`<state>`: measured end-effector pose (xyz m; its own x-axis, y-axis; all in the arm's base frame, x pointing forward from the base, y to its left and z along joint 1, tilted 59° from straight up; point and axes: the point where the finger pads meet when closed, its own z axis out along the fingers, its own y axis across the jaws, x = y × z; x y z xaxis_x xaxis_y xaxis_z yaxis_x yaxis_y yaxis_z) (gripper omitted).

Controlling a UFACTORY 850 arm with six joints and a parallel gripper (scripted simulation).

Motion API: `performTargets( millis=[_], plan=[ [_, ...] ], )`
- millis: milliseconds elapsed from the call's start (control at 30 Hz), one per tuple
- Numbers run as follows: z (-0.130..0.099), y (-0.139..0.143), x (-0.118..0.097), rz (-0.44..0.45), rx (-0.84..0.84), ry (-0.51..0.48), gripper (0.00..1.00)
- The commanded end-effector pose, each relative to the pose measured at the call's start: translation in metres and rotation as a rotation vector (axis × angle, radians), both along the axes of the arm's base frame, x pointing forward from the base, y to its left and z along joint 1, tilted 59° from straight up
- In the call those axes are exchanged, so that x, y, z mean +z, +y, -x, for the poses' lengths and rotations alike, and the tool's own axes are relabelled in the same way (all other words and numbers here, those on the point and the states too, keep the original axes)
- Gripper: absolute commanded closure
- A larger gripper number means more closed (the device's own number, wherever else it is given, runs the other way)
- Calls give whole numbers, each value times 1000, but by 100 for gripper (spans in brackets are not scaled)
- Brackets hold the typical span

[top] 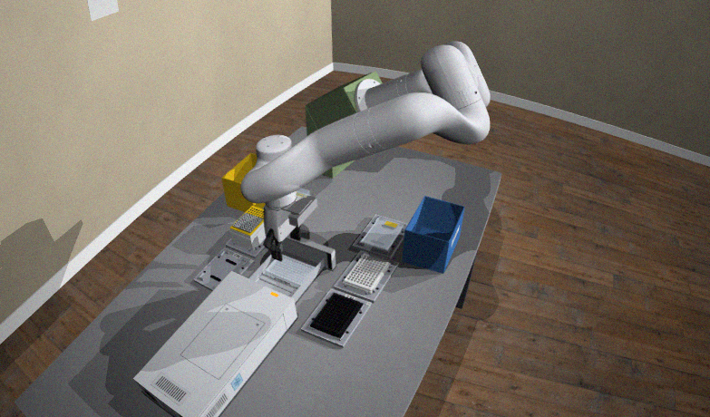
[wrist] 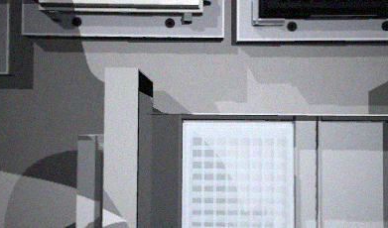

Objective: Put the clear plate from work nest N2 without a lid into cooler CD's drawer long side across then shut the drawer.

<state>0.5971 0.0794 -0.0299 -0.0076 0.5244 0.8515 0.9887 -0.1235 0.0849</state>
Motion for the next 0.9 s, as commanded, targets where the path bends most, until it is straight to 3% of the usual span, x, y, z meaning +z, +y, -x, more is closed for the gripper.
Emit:
performTargets(
  millis=[0, 867],
  plan=[
    [0, -5, 3, 0, -1, -1, 0],
    [6, -36, 22, 0, -1, -1, 0]
  ],
)
